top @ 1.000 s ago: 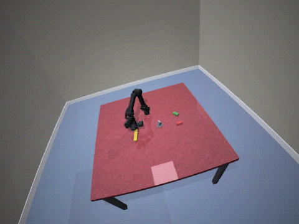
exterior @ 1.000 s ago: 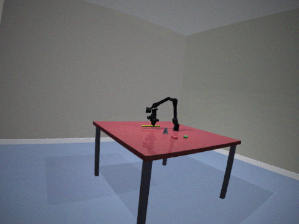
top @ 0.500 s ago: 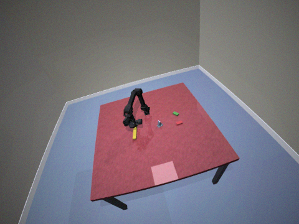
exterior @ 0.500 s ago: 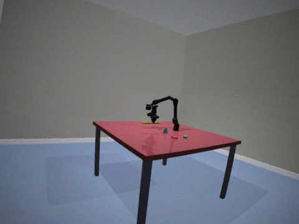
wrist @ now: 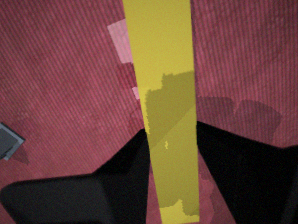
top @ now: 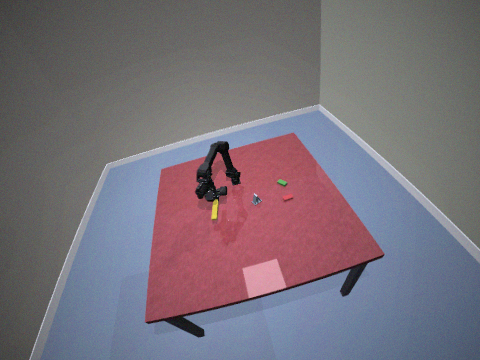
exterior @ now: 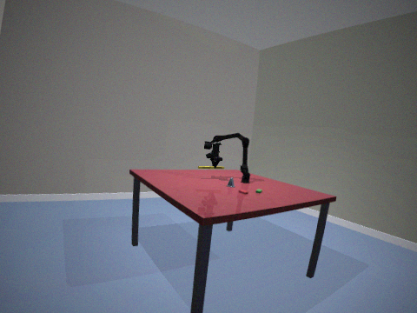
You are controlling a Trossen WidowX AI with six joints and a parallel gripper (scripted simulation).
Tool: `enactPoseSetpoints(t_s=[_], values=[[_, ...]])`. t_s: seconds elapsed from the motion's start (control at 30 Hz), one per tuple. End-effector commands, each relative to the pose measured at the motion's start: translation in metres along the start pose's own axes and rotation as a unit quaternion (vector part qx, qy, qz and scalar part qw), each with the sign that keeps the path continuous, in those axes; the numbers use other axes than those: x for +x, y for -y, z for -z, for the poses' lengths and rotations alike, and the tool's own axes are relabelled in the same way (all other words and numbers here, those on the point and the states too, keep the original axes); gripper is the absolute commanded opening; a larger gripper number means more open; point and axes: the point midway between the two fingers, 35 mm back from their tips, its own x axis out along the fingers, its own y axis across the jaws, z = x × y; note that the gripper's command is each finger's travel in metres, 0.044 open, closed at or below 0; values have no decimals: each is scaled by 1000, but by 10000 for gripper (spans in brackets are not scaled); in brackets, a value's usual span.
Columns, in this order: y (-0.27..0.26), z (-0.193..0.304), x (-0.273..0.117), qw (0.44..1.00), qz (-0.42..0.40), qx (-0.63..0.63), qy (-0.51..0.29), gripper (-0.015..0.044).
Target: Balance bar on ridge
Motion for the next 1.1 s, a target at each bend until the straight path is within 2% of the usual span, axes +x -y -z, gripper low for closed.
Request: enactPoseSetpoints(t_s=[0.0, 0.2, 1.07], values=[[0, 2, -15, 1000, 4, 2, 7, 0], [-6, 1, -17, 1000, 4, 11, 7, 0], [-109, -5, -18, 983, -3, 182, 7, 0]])
